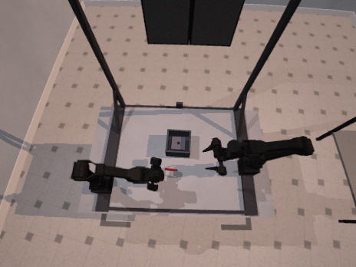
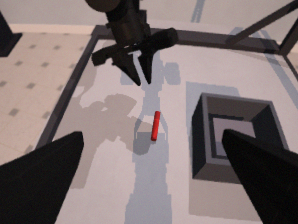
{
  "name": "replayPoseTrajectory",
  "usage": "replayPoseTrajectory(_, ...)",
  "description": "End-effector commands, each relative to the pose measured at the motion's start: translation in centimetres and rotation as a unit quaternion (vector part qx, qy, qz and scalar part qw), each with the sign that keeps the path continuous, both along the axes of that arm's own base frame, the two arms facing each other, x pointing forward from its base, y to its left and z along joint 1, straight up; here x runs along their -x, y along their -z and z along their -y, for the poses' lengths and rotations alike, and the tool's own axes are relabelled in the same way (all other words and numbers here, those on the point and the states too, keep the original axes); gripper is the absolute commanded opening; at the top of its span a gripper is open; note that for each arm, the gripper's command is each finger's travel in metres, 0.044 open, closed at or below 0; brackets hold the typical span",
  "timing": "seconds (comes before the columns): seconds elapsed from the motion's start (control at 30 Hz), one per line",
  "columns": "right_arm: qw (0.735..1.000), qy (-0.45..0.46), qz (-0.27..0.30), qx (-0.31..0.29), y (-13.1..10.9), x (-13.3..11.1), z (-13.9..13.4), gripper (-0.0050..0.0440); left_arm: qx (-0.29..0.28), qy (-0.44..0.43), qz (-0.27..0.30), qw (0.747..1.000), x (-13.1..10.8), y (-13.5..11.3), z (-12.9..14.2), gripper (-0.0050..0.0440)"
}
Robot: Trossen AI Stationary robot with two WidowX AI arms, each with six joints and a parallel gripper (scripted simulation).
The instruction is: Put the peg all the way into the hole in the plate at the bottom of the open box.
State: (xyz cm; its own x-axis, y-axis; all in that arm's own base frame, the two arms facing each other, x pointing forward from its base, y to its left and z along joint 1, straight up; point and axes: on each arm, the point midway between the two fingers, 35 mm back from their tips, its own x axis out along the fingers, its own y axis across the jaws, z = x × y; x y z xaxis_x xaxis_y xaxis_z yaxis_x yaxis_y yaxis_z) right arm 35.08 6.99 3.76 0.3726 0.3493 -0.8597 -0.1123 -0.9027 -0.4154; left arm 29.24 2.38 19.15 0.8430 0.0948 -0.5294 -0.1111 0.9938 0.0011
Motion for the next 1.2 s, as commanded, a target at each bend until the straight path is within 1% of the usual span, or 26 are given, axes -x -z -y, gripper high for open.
replayPoseTrajectory(0.0, 1.000, -0.023, 0.020, 0.004, -1.1, -0.7, 0.0, 0.0110, 0.001, -0.002, 0.003, 1.000, 0.1, 0.0, -0.1, 0.0440)
replayPoseTrajectory(0.03, 0.999, -0.024, 0.021, 0.004, -1.1, -0.7, 0.0, 0.0110, 0.000, -0.001, 0.008, 1.000, -0.1, -0.5, 0.0, 0.0440)
replayPoseTrajectory(0.2, 0.999, -0.024, 0.020, 0.004, -1.1, -0.7, -0.1, 0.0110, 0.000, -0.001, 0.008, 1.000, -0.1, -0.5, 0.0, 0.0440)
replayPoseTrajectory(0.33, 1.000, -0.022, 0.012, 0.006, 0.4, -0.8, -0.5, 0.0110, 0.000, -0.001, 0.008, 1.000, -0.1, -0.5, 0.0, 0.0440)
replayPoseTrajectory(0.57, 1.000, -0.021, 0.012, 0.006, 2.1, -1.6, -1.2, 0.0110, 0.000, -0.001, 0.008, 1.000, -0.1, -0.5, 0.0, 0.0440)
replayPoseTrajectory(0.63, 1.000, -0.021, 0.017, 0.006, 2.4, -2.1, -1.5, 0.0110, 0.000, -0.001, 0.008, 1.000, -0.1, -0.5, 0.0, 0.0440)
replayPoseTrajectory(0.7, 1.000, -0.021, 0.017, 0.006, 2.4, -2.1, -1.5, 0.0110, 0.000, -0.001, 0.008, 1.000, -0.1, -0.5, 0.0, 0.0440)
replayPoseTrajectory(1.17, 1.000, -0.021, 0.018, 0.005, 5.9, -3.7, -3.0, 0.0110, 0.000, -0.001, 0.008, 1.000, -0.1, -0.5, 0.0, 0.0440)
